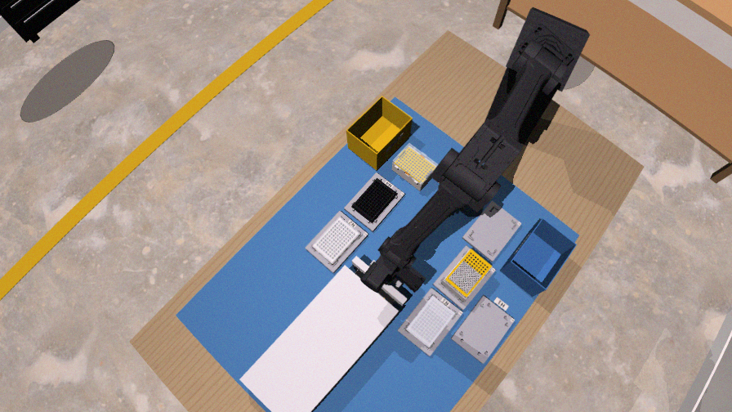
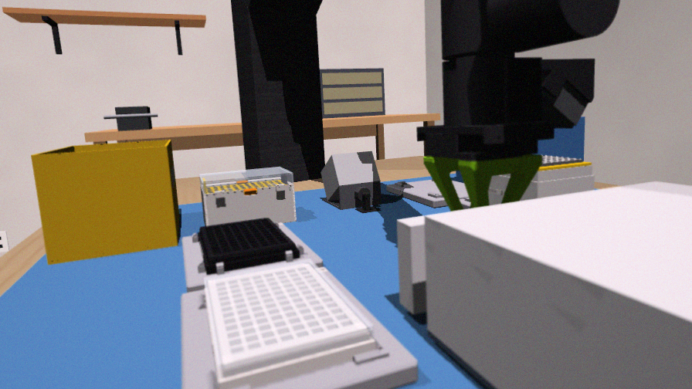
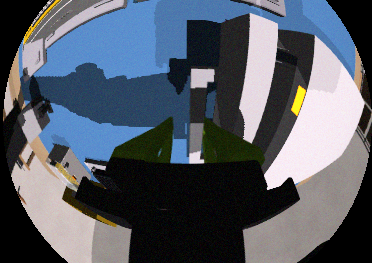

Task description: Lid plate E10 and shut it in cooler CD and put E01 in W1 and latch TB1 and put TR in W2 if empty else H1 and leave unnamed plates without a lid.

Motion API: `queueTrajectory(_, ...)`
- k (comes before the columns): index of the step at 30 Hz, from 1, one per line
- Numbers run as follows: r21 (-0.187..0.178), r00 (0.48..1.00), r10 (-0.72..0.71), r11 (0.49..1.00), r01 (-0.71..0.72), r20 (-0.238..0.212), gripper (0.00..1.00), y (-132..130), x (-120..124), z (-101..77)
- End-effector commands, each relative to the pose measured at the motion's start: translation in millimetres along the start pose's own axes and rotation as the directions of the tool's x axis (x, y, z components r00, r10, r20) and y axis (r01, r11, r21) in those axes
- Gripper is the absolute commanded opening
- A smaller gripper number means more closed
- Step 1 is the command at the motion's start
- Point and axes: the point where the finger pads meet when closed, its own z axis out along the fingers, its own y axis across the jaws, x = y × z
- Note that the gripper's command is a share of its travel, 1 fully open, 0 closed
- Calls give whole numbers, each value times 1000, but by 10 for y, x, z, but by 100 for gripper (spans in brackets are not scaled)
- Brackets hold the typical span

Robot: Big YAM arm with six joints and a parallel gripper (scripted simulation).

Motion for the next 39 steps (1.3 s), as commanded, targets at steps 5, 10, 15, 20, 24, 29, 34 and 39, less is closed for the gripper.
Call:
queueTrajectory(5, -19, 1000, 7, 1000, -7, 8, 30, 87, -69, -26)
queueTrajectory(10, -19, 1000, 7, 1000, -7, 8, 30, 87, -69, -26)
queueTrajectory(15, -19, 1000, 7, 1000, -7, 8, 30, 87, -69, -26)
queueTrajectory(20, -19, 1000, 7, 1000, -7, 8, 30, 87, -69, -26)
queueTrajectory(24, -19, 1000, 7, 1000, -7, 8, 30, 87, -69, -26)
queueTrajectory(29, -19, 1000, 7, 1000, -7, 8, 30, 87, -69, -26)
queueTrajectory(34, 13, 1000, 1, 1000, -1, 12, 30, 2, -99, -79)
queueTrajectory(39, 13, 1000, 0, 1000, 0, 13, 30, 36, -116, -108)
